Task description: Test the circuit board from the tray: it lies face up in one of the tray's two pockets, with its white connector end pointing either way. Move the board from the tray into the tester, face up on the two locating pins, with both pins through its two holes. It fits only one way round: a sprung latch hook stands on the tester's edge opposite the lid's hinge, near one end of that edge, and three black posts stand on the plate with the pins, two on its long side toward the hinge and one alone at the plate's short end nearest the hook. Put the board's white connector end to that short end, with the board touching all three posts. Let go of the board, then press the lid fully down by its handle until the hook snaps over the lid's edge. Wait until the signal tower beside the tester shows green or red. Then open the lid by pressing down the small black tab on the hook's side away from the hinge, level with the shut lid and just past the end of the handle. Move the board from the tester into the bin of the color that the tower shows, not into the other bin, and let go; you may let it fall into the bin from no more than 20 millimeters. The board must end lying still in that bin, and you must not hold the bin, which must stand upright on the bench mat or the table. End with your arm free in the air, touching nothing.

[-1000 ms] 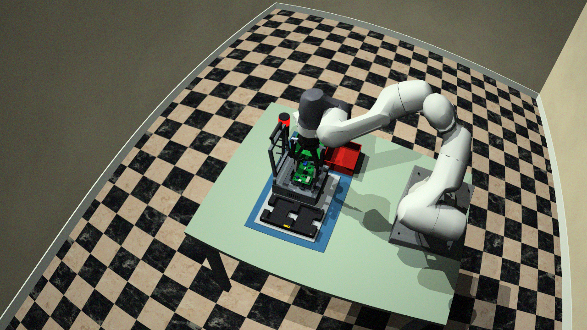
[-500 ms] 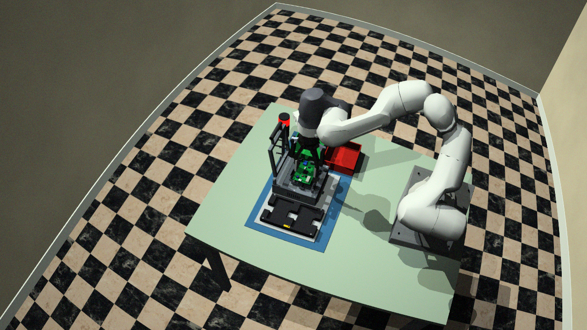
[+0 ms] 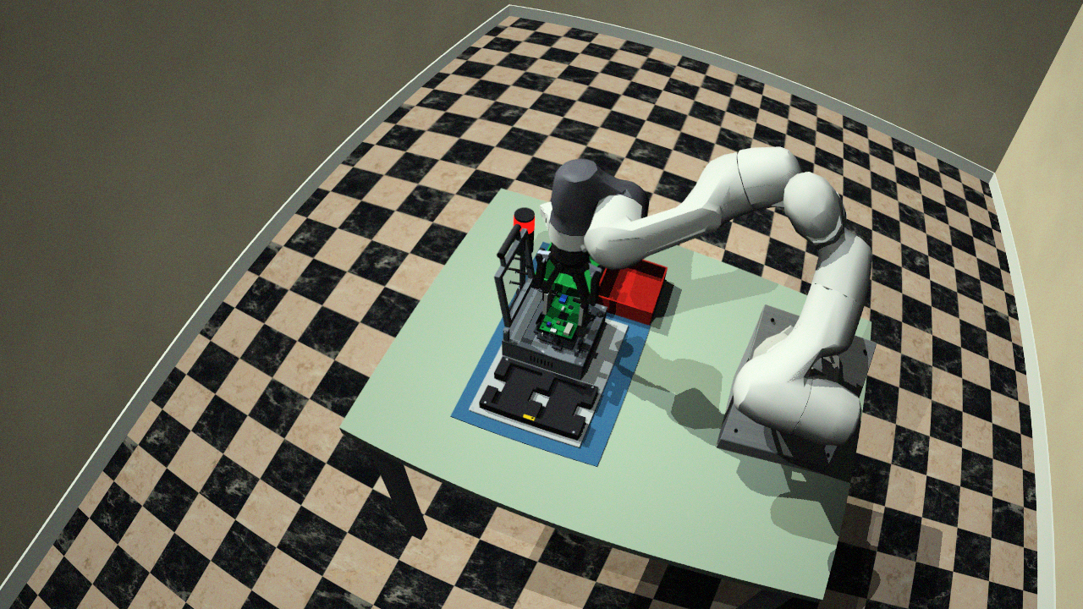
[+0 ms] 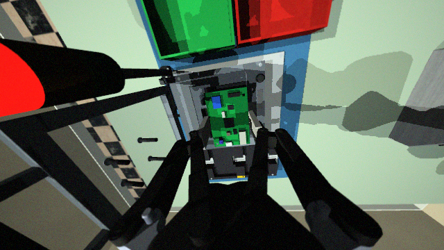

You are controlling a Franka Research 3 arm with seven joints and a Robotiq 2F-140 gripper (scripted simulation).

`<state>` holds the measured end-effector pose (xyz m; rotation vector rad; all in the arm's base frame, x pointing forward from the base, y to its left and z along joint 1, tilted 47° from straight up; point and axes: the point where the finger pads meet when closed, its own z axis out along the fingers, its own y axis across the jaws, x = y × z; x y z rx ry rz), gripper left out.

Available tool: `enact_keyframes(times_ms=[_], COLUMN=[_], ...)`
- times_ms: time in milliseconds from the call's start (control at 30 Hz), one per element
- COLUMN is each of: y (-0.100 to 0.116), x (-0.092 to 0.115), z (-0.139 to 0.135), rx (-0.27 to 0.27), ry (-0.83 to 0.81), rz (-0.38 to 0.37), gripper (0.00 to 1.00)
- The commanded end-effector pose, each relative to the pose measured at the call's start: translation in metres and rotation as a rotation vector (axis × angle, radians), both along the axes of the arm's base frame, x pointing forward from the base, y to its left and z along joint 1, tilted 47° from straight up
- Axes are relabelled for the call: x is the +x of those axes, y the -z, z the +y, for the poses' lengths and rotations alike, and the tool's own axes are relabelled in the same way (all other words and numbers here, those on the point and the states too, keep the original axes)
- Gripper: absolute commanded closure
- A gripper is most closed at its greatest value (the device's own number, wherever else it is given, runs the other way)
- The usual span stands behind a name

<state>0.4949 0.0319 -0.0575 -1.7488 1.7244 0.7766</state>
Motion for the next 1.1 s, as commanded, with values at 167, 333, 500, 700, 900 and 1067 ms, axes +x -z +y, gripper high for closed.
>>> enact_keyframes(times_ms=[167, 333, 500, 700, 900, 1067], y=[-0.017, -0.031, -0.039, -0.049, -0.051, -0.051], x=[0.0, 0.0, 0.001, 0.001, 0.001, 0.001], z=[-0.02, -0.035, -0.044, -0.054, -0.057, -0.057], rx=[-0.001, -0.001, -0.001, -0.001, -0.001, -0.001], ry=[-0.004, -0.004, -0.004, -0.004, -0.004, -0.004], rz=[-0.003, -0.003, -0.003, -0.003, -0.003, -0.003], gripper=[0.54, 0.54, 0.54, 0.54, 0.54, 0.54])
